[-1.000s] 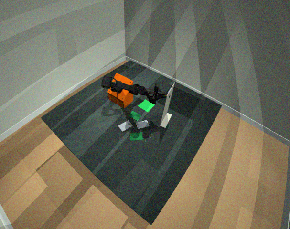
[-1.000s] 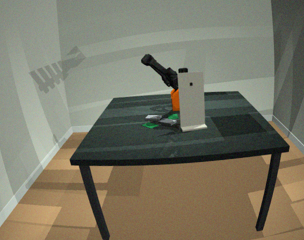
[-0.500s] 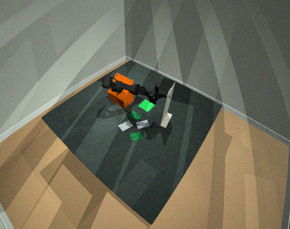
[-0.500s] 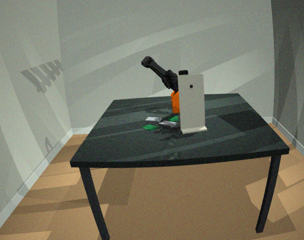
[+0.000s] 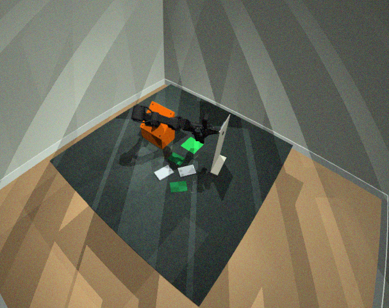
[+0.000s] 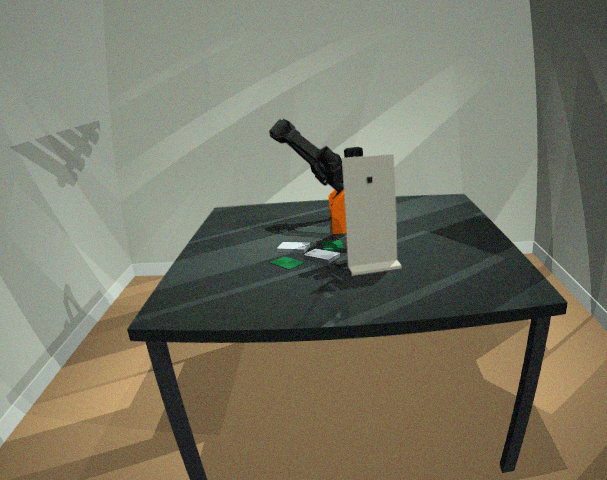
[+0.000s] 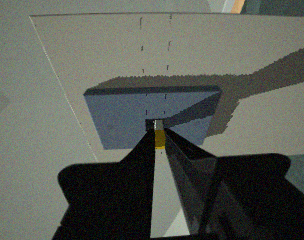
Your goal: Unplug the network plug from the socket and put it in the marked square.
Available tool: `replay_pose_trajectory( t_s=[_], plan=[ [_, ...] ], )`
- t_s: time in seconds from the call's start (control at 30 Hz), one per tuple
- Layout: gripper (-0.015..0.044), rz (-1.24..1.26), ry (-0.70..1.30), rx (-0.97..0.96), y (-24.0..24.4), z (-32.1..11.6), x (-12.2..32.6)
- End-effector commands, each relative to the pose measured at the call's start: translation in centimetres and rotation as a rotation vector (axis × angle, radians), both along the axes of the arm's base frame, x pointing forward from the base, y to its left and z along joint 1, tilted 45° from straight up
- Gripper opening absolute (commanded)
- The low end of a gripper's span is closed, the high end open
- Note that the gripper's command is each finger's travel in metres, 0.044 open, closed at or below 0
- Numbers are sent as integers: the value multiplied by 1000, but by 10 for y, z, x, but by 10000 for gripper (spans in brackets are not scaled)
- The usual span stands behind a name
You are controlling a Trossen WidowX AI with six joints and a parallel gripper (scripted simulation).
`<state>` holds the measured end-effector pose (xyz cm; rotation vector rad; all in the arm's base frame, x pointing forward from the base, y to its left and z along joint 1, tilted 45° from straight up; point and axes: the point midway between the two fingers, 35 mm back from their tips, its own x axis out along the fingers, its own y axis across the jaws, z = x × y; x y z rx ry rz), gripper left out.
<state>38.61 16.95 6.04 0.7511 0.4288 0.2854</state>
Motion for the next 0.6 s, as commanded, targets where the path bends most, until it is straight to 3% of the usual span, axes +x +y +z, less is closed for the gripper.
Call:
replay_pose_trajectory(
  t_s=[0.0, 0.57],
  plan=[
    [0, 0, -1, -3, -1, 0, -4],
    [0, 0, 0, -4, -3, 1, -13]
  ],
)
